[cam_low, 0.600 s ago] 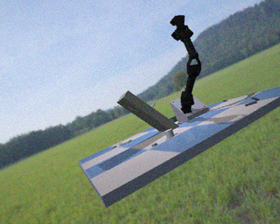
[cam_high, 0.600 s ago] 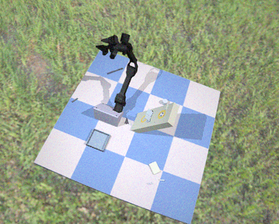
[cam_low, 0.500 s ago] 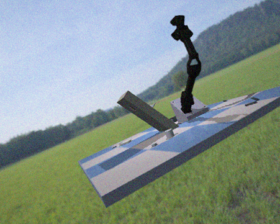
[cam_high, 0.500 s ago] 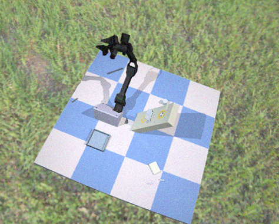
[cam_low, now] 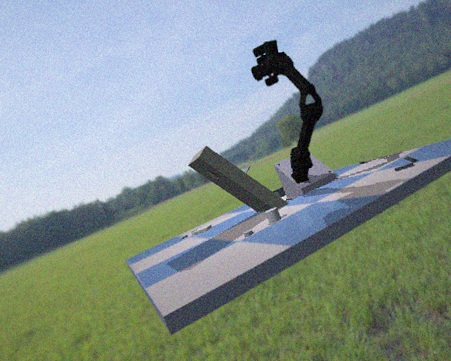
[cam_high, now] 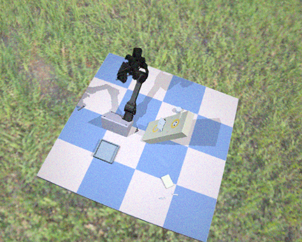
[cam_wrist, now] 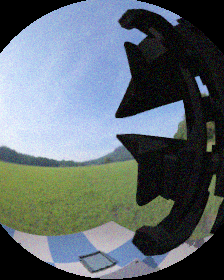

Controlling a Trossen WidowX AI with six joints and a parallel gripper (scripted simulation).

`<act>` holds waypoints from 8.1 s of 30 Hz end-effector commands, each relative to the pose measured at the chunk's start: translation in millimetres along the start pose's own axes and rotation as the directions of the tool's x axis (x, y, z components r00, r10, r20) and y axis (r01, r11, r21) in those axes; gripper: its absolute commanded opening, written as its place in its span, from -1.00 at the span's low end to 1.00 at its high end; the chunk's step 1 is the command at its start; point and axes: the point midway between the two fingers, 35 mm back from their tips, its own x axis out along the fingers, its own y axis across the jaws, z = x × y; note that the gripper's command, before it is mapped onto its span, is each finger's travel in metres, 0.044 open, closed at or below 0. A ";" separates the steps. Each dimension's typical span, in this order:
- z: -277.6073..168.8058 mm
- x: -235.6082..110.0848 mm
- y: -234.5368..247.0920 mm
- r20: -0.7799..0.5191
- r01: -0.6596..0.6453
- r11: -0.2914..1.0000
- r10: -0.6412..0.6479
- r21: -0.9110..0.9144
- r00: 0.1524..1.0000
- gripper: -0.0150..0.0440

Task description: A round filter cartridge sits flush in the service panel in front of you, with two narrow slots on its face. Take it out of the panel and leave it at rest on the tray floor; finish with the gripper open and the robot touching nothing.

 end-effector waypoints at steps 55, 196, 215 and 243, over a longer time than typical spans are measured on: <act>359.9 -207.9 228.3 0.833 -0.806 -0.579 0.382 -0.121 -0.399 -0.18; 405.4 -231.9 247.3 0.836 -0.002 -0.914 0.373 0.407 -0.404 -0.49; 405.8 -232.1 247.5 0.836 0.492 -0.682 0.373 0.542 -0.404 -0.49; 406.4 -232.5 247.7 0.836 0.439 -0.722 0.373 0.534 -0.404 -0.49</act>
